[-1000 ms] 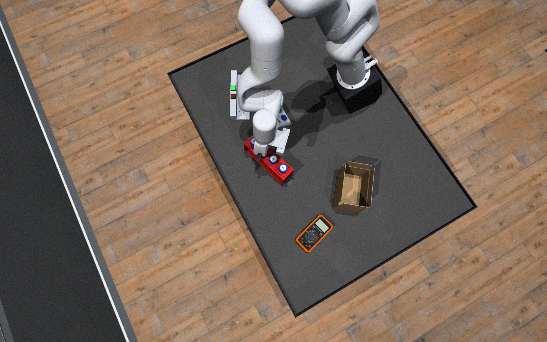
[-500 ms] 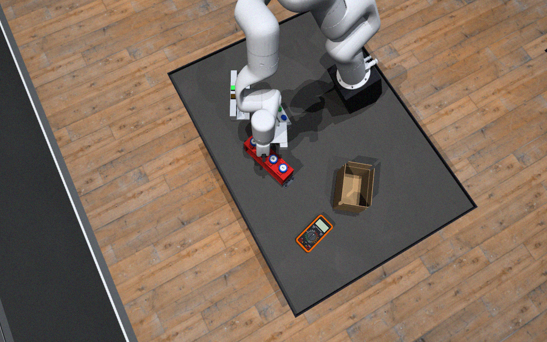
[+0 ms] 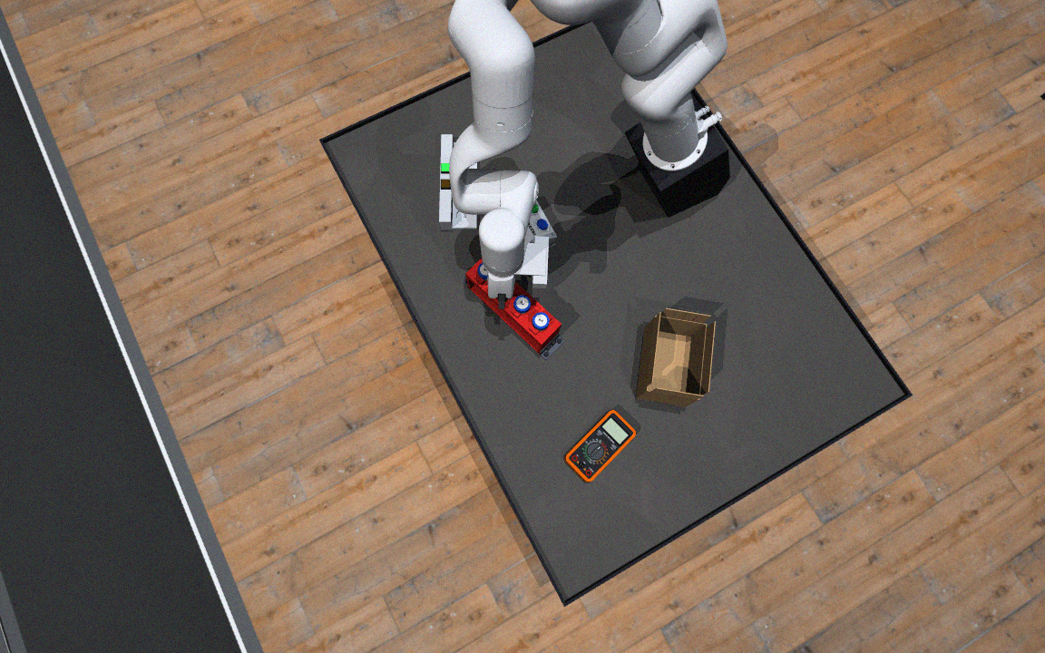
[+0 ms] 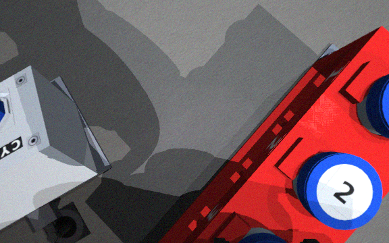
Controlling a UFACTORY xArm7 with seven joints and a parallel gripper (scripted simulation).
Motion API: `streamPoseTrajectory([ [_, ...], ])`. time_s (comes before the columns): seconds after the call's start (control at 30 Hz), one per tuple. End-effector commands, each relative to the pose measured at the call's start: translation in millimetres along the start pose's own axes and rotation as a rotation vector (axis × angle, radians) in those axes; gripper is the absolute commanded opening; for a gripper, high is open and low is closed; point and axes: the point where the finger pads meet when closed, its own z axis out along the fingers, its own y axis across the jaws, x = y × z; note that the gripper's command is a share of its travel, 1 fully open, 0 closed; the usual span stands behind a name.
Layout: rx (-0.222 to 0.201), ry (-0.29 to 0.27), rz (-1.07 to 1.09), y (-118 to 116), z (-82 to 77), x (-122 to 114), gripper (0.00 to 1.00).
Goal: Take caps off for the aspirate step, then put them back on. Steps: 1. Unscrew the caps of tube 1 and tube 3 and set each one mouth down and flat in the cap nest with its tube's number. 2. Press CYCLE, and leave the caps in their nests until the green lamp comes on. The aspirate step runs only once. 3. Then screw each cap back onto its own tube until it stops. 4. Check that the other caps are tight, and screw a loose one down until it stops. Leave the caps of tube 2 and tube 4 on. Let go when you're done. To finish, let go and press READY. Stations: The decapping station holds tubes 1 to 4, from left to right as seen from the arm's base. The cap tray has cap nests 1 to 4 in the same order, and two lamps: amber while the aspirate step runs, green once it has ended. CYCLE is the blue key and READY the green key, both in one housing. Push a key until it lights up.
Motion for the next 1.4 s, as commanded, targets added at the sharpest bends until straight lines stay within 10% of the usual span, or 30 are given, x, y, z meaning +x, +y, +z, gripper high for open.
streamPoseTrajectory([
  [0.0,-0.002,-0.004,0.124,0.6,-0.3,-0.4,0.0],
  [1.17,-0.004,-0.002,1.495,0.6,0.8,-0.5,0.0],
  [1.2,-0.004,-0.002,1.495,0.6,0.8,-0.5,0.46],
  [1.37,-0.004,-0.003,1.495,0.6,0.8,-0.5,0.46],
])
